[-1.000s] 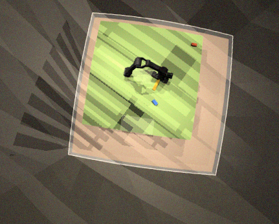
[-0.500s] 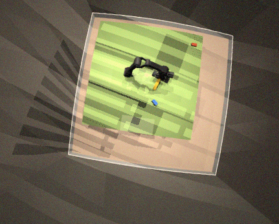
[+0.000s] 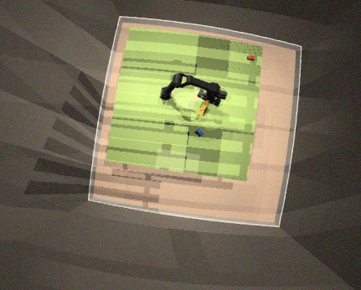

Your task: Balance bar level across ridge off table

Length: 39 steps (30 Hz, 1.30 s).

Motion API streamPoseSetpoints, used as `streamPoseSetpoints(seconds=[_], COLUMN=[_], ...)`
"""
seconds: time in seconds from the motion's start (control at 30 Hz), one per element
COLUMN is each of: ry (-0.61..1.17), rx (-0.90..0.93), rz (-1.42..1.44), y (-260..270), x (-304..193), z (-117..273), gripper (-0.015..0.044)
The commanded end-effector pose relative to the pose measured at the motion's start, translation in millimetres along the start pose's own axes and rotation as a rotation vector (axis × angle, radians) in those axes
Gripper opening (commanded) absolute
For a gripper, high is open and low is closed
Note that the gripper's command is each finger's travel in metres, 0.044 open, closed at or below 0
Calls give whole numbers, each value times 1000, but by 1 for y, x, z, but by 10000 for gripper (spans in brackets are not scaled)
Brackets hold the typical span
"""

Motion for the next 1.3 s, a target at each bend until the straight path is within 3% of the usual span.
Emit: streamPoseSetpoints(seconds=[0.0, 0.43, 1.27], ry=[1, 2, -6], rx=[-6, -6, -1], rz=[4, 3, -98], y=[0, 4, 50], x=[0, 2, 88], z=[11, 39, 41], gripper=[0, 0, 0])
Point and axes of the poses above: the point midway between the two fingers, 35 mm back from their tips, its own z axis back along the fingers, its own y axis across the jaws, x = y × z, the point moved 6 cm from there along z, back along the fingers, and after that the axes turned 6 degrees about z, right-handed, at the moved point
